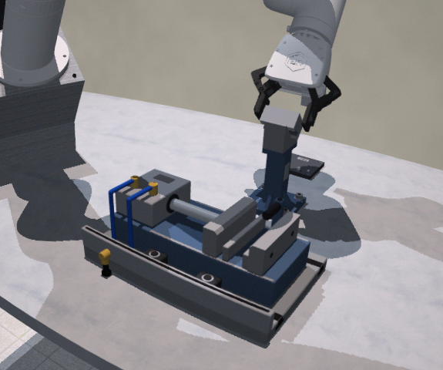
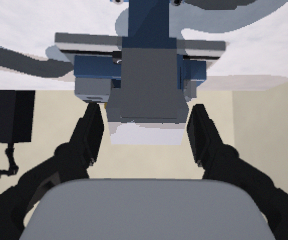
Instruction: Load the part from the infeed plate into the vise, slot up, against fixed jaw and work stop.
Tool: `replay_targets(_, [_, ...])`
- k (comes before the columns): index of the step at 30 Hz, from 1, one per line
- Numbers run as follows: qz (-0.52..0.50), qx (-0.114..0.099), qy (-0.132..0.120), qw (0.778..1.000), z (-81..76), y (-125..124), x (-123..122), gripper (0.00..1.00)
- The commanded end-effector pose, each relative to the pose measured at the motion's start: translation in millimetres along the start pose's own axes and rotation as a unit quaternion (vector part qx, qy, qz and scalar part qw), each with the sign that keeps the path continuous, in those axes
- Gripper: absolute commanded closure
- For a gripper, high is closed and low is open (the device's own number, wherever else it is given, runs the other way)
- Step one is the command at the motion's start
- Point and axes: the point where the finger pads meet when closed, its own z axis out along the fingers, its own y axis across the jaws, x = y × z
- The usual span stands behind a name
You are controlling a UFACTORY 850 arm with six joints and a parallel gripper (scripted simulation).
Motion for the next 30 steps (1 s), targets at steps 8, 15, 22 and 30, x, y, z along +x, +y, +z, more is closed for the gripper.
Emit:
replay_targets(8, [0.0,0.0,0.047,0.999,-0.4,0.6,-1.1,0.11])
replay_targets(15, [0.0,-0.001,0.09,0.996,-0.2,0.6,-2.1,0.11])
replay_targets(22, [0.0,-0.001,0.133,0.991,0.0,0.6,-3.1,0.11])
replay_targets(30, [0.0,-0.001,0.189,0.982,0.4,0.6,-4.3,0.11])
